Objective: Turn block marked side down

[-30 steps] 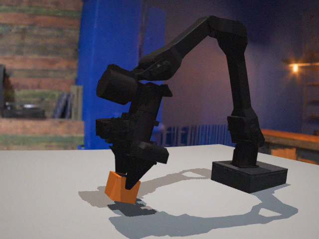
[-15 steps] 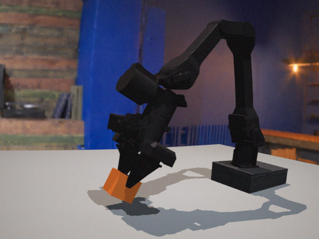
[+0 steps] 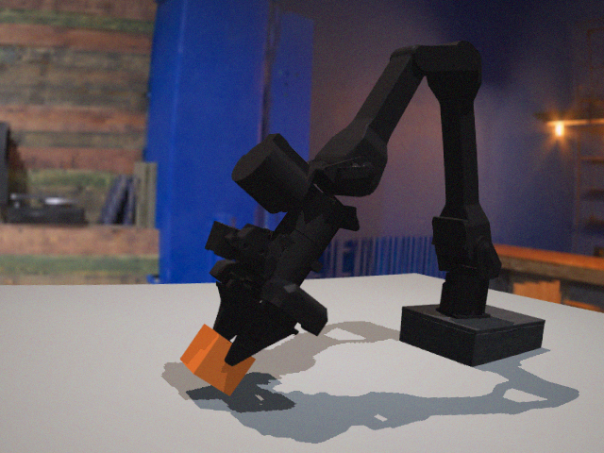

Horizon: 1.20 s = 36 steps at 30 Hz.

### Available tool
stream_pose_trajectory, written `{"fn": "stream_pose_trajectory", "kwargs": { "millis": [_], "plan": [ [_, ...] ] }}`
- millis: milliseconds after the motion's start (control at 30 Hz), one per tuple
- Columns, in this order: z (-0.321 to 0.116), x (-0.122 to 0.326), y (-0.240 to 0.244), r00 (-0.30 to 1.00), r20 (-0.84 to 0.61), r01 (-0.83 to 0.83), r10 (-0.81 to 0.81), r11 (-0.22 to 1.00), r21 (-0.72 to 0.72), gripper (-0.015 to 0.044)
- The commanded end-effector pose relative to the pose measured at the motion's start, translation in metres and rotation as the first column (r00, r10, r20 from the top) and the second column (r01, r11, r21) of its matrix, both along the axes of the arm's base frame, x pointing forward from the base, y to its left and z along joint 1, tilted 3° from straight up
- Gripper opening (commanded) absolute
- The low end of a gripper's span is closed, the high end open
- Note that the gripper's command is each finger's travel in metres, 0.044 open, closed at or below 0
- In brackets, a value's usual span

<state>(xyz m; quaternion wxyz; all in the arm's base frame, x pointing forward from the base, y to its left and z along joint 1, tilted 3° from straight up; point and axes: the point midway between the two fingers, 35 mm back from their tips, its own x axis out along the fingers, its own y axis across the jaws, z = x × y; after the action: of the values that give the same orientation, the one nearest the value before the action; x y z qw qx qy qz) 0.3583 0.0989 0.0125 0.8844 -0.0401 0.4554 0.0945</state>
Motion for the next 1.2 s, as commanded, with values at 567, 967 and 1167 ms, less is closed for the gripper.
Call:
{"fn": "stream_pose_trajectory", "kwargs": {
  "millis": [567, 967, 1167],
  "plan": [
    [-0.018, -0.004, -0.001, 0.955, 0.296, -0.004, -0.013, 0.998, 0.057, 0.0],
    [-0.012, -0.012, -0.003, 0.915, 0.403, -0.005, -0.031, 0.996, 0.087, 0.0],
    [-0.012, -0.012, -0.003, 0.913, 0.406, -0.005, -0.031, 0.996, 0.088, 0.0]
  ]
}}
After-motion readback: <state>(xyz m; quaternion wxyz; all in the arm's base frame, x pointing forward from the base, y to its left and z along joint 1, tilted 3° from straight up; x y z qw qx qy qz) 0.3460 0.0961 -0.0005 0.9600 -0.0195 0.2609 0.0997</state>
